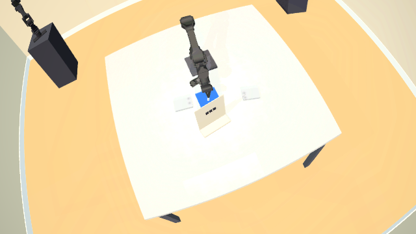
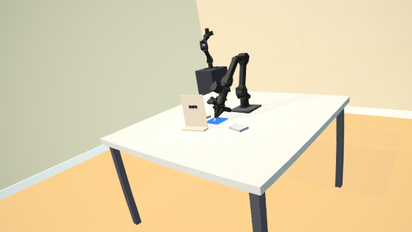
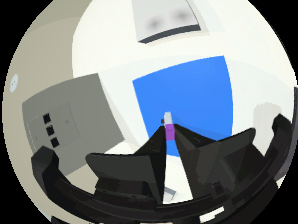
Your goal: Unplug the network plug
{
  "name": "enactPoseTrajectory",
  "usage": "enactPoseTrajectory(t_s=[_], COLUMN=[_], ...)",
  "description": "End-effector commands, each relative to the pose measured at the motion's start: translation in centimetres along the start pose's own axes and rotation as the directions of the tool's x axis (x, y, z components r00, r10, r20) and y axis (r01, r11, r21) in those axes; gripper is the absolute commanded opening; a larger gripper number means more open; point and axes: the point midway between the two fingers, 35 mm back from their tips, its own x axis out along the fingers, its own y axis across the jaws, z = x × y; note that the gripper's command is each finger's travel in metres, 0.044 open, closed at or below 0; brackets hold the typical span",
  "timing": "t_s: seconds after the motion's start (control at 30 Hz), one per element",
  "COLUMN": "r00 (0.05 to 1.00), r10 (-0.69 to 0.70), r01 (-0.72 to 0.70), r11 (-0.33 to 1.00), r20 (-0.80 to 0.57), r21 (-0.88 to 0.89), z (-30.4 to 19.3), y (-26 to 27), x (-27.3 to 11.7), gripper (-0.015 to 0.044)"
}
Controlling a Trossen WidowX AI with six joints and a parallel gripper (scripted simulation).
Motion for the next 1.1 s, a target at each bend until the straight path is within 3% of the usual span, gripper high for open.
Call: enactPoseTrajectory(t_s=[0.0, 0.2, 0.4, 1.07], r00=[1.000, 1.000, 1.000, 1.000], r10=[-0.003, 0.000, 0.000, -0.002], r01=[0.003, 0.000, 0.000, 0.002], r11=[1.000, 1.000, 1.000, 1.000], r20=[0.006, 0.000, 0.000, 0.002], r21=[0.004, 0.000, 0.000, 0.001], z=[0.0, 0.0, 0.0, 0.1], y=[-0.2, 0.0, 0.0, 0.1], x=[0.2, 0.0, 0.0, -1.3], gripper=[0.0000, 0.0000, 0.0156, 0.0156])
